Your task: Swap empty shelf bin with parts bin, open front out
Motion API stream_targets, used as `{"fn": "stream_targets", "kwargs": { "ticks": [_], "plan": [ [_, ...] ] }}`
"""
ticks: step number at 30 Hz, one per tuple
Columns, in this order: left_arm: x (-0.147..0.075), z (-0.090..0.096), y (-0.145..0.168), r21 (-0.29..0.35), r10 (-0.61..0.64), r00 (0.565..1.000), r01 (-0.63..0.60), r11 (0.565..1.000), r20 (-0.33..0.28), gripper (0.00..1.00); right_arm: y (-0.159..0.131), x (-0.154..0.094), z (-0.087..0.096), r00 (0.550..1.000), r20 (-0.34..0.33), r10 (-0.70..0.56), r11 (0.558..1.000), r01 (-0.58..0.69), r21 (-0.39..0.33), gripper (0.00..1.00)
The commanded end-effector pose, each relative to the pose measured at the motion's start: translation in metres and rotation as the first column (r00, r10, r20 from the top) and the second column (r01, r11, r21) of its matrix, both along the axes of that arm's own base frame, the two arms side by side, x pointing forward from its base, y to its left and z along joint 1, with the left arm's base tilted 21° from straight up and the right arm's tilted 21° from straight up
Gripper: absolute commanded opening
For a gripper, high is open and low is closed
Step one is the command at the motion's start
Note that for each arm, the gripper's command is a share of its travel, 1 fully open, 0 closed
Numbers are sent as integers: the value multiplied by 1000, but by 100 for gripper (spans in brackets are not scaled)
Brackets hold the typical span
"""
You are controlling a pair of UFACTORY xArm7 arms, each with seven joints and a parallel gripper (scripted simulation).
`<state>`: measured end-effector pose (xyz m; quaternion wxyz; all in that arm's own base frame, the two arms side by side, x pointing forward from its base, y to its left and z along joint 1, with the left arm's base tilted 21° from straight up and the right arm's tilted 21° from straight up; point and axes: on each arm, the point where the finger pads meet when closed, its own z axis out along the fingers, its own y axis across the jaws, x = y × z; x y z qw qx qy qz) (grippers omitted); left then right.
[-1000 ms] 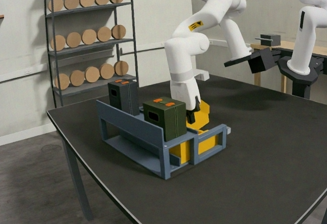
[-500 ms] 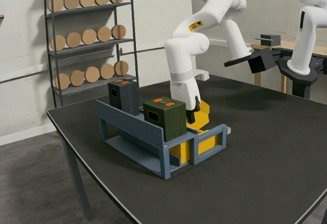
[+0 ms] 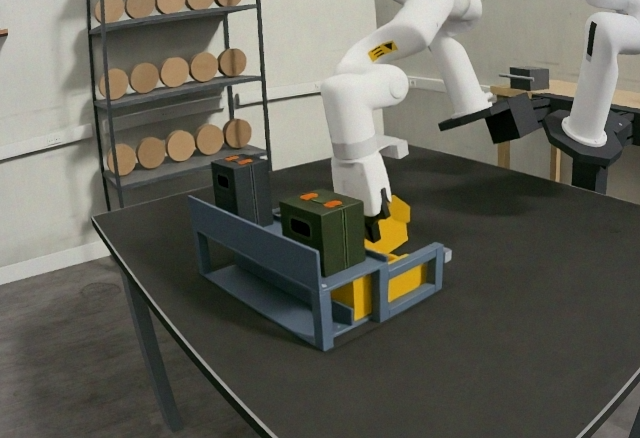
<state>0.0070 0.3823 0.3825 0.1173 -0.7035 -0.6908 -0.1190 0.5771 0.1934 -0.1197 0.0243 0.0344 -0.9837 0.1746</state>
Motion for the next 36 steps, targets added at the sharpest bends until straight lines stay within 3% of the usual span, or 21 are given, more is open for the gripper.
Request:
{"fn": "stream_targets", "kwargs": {
  "ticks": [1, 36],
  "plan": [
    [0, 2, 0, 4, 0, 1000, 0, 1000, 1, 100, 3, 5, 3, 1000, 10, 5, 1000, -5, 3, 0],
    [0, 2, 0, 4, 0, 1000, 0, 1000, 1, 100, 4, 17, 3, 1000, 29, 12, 1000, -12, 4, 0]
  ]
}}
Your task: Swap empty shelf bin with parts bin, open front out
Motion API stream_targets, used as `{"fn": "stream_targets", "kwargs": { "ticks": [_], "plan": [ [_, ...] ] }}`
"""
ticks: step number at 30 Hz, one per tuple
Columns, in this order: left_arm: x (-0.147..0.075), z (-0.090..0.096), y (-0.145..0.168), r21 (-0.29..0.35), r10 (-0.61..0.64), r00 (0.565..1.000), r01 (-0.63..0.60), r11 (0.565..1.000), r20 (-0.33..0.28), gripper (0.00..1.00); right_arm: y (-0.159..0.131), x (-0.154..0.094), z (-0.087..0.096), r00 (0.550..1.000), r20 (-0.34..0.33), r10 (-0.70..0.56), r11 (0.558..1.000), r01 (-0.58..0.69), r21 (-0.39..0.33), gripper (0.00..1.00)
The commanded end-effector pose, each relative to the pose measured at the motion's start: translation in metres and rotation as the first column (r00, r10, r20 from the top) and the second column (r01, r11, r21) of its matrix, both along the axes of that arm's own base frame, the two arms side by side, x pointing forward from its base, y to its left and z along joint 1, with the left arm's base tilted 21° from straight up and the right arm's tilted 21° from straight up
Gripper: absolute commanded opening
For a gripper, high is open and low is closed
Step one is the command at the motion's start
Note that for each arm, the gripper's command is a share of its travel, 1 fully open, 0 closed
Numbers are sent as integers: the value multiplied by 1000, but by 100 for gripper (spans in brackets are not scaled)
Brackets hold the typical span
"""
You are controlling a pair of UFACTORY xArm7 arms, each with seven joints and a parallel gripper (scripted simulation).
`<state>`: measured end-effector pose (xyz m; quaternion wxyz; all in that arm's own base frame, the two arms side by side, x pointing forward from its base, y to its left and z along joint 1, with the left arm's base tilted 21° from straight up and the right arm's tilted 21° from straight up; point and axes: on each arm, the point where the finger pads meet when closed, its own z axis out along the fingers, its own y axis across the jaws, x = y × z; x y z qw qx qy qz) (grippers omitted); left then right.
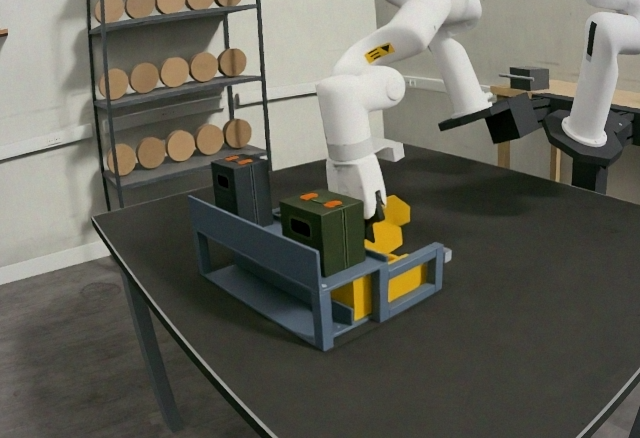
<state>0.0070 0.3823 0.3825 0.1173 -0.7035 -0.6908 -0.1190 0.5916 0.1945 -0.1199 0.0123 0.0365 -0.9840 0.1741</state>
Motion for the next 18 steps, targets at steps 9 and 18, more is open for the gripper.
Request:
{"fn": "stream_targets", "kwargs": {
  "ticks": [9, 18],
  "plan": [
    [0, 2, 0, 4, 0, 1000, 0, 1000, 1, 100, 2, 2, 3, 1000, 6, 3, 1000, -3, 3, 0],
    [0, 2, 0, 4, 0, 1000, 0, 1000, 1, 100, 2, 2, 2, 1000, 12, 6, 1000, -6, 3, 0]
  ]
}}
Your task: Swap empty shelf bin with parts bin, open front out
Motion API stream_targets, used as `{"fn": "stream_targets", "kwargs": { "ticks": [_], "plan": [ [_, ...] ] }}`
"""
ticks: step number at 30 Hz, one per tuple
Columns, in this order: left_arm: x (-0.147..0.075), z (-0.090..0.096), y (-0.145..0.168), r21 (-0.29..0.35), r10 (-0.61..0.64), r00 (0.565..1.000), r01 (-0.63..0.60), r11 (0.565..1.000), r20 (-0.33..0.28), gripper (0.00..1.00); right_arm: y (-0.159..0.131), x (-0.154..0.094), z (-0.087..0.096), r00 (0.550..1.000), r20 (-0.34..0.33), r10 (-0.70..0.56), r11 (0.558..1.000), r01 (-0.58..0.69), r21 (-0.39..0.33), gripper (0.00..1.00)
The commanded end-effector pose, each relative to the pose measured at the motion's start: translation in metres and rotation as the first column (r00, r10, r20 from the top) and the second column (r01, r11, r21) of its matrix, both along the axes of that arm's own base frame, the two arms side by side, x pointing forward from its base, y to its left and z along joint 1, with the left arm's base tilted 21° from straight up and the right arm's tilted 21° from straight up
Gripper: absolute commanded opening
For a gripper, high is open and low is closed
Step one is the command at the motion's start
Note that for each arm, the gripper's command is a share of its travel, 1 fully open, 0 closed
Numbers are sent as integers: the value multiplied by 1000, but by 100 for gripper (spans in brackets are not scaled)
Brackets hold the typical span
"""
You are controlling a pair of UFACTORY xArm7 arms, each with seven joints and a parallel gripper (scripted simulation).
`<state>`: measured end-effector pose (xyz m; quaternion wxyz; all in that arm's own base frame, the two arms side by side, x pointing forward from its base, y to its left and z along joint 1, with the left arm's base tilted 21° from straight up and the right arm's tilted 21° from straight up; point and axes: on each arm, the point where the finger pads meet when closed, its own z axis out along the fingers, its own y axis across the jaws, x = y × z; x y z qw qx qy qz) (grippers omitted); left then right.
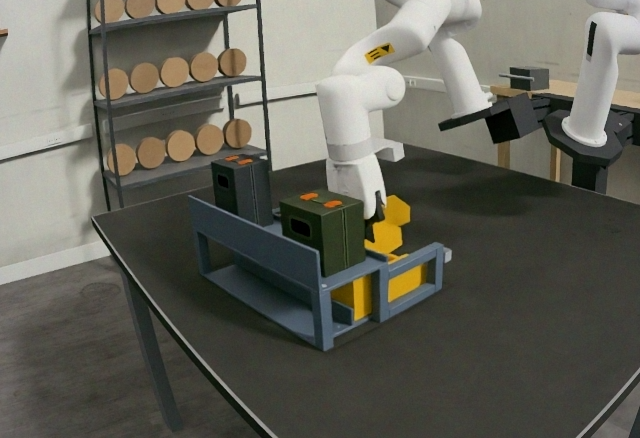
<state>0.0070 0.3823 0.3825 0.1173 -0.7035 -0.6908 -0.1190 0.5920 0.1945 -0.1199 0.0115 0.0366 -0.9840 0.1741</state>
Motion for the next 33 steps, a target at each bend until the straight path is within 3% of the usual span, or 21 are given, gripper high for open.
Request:
{"fn": "stream_targets", "kwargs": {
  "ticks": [1, 23, 24, 33],
  "plan": [
    [0, 2, 0, 4, 0, 1000, 0, 1000, 1, 100, 2, 2, 2, 1000, 14, 6, 1000, -6, 3, 0],
    [0, 2, 0, 4, 0, 1000, 0, 1000, 1, 100, 2, 1, 1, 999, 34, 13, 1000, -14, 5, 0],
    [0, 2, 0, 4, 0, 1000, 0, 1000, 1, 100, 2, 1, 1, 999, 34, 13, 1000, -14, 5, 11],
    [0, 2, 0, 4, 0, 1000, 0, 1000, 1, 100, 2, 1, 1, 999, 34, 13, 1000, -14, 5, 11]
  ]
}}
